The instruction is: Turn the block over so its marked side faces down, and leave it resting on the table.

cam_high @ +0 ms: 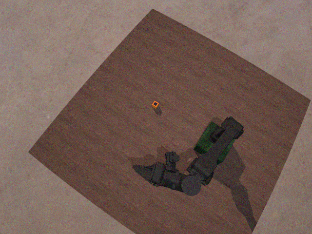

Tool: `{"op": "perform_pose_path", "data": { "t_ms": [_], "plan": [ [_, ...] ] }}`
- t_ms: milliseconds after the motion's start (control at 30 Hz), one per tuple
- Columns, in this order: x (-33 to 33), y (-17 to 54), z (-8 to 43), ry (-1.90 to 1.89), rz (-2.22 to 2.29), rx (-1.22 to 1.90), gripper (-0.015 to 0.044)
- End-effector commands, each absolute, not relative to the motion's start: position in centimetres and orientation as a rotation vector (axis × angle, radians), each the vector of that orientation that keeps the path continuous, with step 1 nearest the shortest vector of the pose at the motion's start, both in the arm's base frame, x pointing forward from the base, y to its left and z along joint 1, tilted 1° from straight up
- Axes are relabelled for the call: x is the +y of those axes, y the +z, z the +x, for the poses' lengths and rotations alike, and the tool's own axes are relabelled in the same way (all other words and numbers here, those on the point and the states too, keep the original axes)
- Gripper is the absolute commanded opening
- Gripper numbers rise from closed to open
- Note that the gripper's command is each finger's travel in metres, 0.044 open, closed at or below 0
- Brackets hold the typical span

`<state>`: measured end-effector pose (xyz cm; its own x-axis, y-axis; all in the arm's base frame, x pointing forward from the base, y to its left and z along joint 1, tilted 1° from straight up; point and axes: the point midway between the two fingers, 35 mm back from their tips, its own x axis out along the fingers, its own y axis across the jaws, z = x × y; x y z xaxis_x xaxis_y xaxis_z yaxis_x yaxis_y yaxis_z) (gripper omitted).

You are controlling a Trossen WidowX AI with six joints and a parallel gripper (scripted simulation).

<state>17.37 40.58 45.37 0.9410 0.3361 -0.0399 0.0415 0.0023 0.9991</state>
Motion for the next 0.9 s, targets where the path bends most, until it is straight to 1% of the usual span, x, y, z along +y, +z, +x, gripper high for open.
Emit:
{"op": "perform_pose_path", "data": {
  "t_ms": [0, 33, 233, 400, 633, 867],
  "plan": [
    [40.6, 45.2, 17.6, 0.235, 1.546, 0.301, 0.0426],
    [40.7, 44.8, 18.2, 0.229, 1.510, 0.298, 0.0440],
    [40.0, 38.9, 26.0, 0.140, 1.095, 0.310, 0.0440],
    [37.3, 33.2, 32.5, 0.051, 0.765, 0.386, 0.0440],
    [30.4, 24.6, 39.7, -0.061, 0.368, 0.591, 0.0440],
    [21.1, 16.5, 43.5, -0.119, 0.080, 0.881, 0.0440]
  ]
}}
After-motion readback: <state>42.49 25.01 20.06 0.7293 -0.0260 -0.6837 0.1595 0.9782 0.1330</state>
